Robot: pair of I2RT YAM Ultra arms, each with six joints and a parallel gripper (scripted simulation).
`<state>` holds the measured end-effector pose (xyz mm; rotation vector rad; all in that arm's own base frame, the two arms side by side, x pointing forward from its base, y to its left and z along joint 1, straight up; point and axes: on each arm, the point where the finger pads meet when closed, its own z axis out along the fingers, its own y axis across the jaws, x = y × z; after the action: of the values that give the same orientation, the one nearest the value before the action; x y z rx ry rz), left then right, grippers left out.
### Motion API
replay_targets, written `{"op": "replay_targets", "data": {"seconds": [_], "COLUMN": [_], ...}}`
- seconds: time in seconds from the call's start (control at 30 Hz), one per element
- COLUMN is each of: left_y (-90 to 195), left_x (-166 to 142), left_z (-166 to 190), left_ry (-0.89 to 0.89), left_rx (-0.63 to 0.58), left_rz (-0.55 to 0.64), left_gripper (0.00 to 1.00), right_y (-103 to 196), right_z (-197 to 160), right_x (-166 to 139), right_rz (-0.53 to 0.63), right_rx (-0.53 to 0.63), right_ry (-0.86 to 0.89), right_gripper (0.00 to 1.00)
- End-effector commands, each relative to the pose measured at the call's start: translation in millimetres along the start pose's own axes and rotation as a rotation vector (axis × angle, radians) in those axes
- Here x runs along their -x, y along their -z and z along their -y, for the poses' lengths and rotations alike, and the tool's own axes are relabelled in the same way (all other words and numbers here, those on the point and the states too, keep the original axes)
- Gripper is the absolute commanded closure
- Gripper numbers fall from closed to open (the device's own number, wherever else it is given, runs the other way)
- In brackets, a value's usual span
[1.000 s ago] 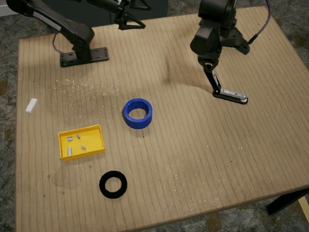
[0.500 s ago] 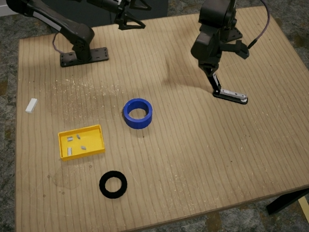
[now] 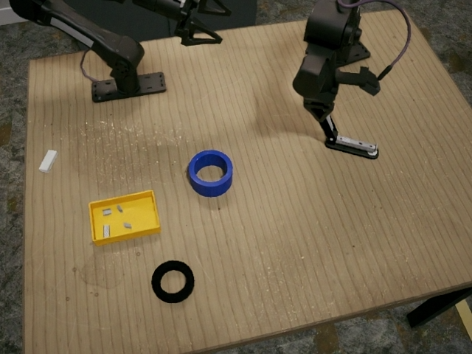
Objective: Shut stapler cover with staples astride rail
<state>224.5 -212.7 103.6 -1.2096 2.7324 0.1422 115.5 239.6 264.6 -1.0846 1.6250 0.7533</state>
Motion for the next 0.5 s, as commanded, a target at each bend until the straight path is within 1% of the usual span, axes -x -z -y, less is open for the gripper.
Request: {"op": "replay_targets", "data": {"seconds": [0.0, 0.13, 0.17, 0.23, 0.27, 0.4, 0.47], "left_y": [6.0, 5.9, 5.9, 5.9, 9.1, 9.1, 9.1], "left_x": [7.3, 7.6, 7.6, 7.6, 4.4, 4.4, 4.4], "left_z": [1.3, -1.6, -1.6, -1.6, 0.9, 0.9, 0.9], "left_ry": [0.008, 0.006, 0.006, 0.007, 0.007, 0.007, 0.007], "left_rx": [-0.037, -0.026, -0.026, -0.026, -0.035, -0.035, -0.035], "left_rz": [0.014, 0.016, 0.016, 0.016, 0.006, 0.006, 0.006], "left_gripper": [0.50, 0.50, 0.58, 0.58, 0.63, 0.63, 0.66], "right_y": [3.4, 3.4, 3.4, 3.4, 3.4, 3.4, 3.4], "right_z": [0.3, 0.3, 0.3, 0.3, 0.3, 0.3, 0.3], "right_x": [3.9, 3.9, 3.9, 3.9, 3.9, 3.9, 3.9], "right_rz": [0.016, 0.016, 0.016, 0.016, 0.016, 0.016, 0.016], "right_rx": [-0.001, -0.001, -0.001, -0.001, -0.001, -0.001, -0.001], "right_ry": [0.001, 0.001, 0.001, 0.001, 0.001, 0.001, 0.001], "right_gripper": [0.00, 0.00, 0.00, 0.00, 0.00, 0.00, 0.00]}}
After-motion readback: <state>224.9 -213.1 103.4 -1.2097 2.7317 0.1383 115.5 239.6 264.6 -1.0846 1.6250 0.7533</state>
